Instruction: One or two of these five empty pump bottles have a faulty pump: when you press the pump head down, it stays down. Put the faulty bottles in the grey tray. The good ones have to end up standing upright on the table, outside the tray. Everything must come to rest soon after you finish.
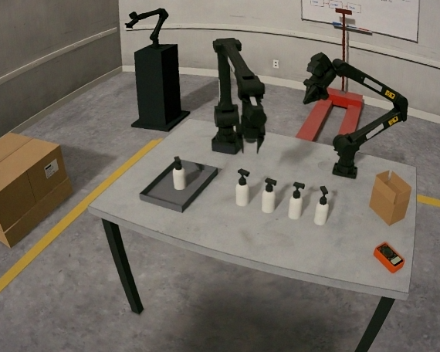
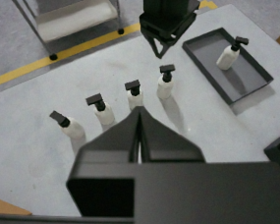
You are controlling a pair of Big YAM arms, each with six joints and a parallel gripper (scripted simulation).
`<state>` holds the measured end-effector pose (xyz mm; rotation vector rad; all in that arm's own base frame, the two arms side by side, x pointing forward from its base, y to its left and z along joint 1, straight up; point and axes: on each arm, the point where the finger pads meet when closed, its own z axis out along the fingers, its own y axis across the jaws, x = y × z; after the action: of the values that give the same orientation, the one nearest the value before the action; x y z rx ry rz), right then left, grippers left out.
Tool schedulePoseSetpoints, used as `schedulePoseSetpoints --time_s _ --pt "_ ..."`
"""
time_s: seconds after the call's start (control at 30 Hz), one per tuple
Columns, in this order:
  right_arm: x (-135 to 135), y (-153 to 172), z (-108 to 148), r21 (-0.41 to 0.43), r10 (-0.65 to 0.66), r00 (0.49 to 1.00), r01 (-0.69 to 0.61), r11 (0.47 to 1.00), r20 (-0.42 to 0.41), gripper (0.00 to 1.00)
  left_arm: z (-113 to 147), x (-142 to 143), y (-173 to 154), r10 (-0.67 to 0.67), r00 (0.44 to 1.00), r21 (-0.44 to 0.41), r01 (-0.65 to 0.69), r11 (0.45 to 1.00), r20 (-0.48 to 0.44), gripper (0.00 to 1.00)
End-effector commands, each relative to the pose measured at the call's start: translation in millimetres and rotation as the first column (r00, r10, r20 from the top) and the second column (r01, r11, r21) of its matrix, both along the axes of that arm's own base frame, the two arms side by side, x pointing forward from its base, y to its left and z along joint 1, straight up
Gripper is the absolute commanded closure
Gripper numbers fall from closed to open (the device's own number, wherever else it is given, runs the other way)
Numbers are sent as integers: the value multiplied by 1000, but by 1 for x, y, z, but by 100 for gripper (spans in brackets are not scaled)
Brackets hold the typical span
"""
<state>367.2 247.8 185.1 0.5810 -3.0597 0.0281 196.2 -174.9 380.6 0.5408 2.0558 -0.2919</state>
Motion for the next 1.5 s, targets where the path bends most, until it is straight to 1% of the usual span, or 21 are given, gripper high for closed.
schedulePoseSetpoints --time_s 0.0,0.03,0.07,0.1,0.2,0.27,0.47,0.5,0.57,0.6,0.63,0.7,0.8,0.83,0.9,0.93,0.97,1.23,1.27,1.3,1.47 --pt "10 12 4 25 163 986 -164 986 28 49 32 -2 -1 34 999 -63 -34 997 -5 100" --pt "12 10 10 32 196 979 -198 980 45 49 32 -2 0 39 999 -59 -39 997 -6 100" --pt "13 13 3 27 243 969 -244 969 35 49 32 -2 1 43 999 -54 -43 998 -4 100" --pt "18 28 6 32 313 948 -315 948 54 49 33 -2 2 48 999 -46 -48 998 0 100" --pt "18 39 -3 29 442 895 -444 895 55 49 33 -2 3 48 999 -26 -48 999 11 100" --pt "18 45 -9 26 518 854 -520 854 54 49 36 0 3 55 998 -37 -54 998 19 100" --pt "18 65 -25 19 724 688 -726 688 54 49 36 1 4 59 998 -36 -58 998 18 100" --pt "19 67 -27 18 751 658 -753 658 53 49 36 1 4 59 998 -36 -58 998 18 100" --pt "19 67 -27 18 751 658 -753 658 53 49 36 1 4 59 998 -36 -58 998 18 100" --pt "21 67 -23 14 775 629 -777 629 67 49 36 1 4 59 998 -36 -58 998 18 100" --pt "22 70 -33 15 800 597 -802 598 53 49 36 1 4 59 998 -36 -58 998 18 100" --pt "18 81 -38 14 846 531 -847 531 52 49 36 1 4 59 998 -36 -58 998 18 100" --pt "18 88 -43 13 873 485 -875 485 51 49 36 1 4 59 998 -36 -58 998 18 100" --pt "18 89 -44 13 875 481 -877 481 51 49 36 1 4 59 998 -36 -58 998 18 100" --pt "22 85 -45 13 862 504 -863 504 51 49 36 1 4 59 998 -36 -58 998 18 100" --pt "22 85 -37 8 857 511 -859 512 66 49 23 0 5 57 998 -22 -57 998 10 100" --pt "22 85 -35 8 854 515 -856 516 69 49 23 0 5 57 998 -22 -57 998 10 100" --pt "22 85 -35 8 854 515 -856 516 69 49 23 0 5 57 998 -22 -57 998 10 100" --pt "22 86 -36 11 854 515 -857 516 70 49 23 0 5 57 998 -22 -57 998 10 100" --pt "24 87 -48 16 855 516 -856 516 50 49 23 0 5 57 998 -22 -57 998 10 100" --pt "35 88 -55 15 856 515 -857 515 50 49 23 0 5 57 998 -22 -57 998 10 100"
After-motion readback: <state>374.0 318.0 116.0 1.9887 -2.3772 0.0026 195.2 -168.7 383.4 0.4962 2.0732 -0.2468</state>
